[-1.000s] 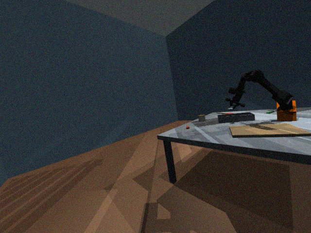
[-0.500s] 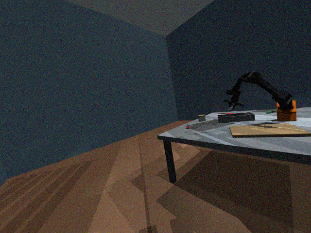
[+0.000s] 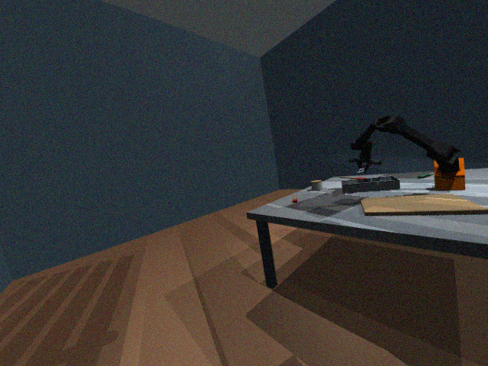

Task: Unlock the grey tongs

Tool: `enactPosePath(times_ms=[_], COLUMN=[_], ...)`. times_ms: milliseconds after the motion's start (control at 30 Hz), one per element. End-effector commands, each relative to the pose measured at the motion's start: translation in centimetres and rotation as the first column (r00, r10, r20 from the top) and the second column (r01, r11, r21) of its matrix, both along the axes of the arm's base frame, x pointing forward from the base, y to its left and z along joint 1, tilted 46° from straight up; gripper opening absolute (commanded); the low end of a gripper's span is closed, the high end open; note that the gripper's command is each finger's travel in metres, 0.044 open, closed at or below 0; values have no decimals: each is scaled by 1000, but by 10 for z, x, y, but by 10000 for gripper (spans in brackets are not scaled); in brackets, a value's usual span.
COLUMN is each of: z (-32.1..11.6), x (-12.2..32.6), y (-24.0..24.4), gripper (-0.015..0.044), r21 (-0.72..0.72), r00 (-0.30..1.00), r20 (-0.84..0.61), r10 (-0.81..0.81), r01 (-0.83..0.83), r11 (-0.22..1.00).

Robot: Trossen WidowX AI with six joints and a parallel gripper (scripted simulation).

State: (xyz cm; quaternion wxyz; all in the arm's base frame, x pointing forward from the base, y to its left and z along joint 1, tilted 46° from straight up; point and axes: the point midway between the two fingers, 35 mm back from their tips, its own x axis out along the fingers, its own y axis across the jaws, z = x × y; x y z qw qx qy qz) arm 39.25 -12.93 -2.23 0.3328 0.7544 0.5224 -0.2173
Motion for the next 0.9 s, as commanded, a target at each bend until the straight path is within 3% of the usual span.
enactPosePath(times_ms=[0, 500, 867], z=[1, 7, 13], x=[1, -4, -3], y=[-2, 1, 8], gripper=[-150, -150, -150], r21=[-7, 17, 15], r00=[999, 977, 975], r20=[-21, -133, -123], r10=[29, 165, 187], r01=[-29, -164, -187], r11=[1000, 986, 982])
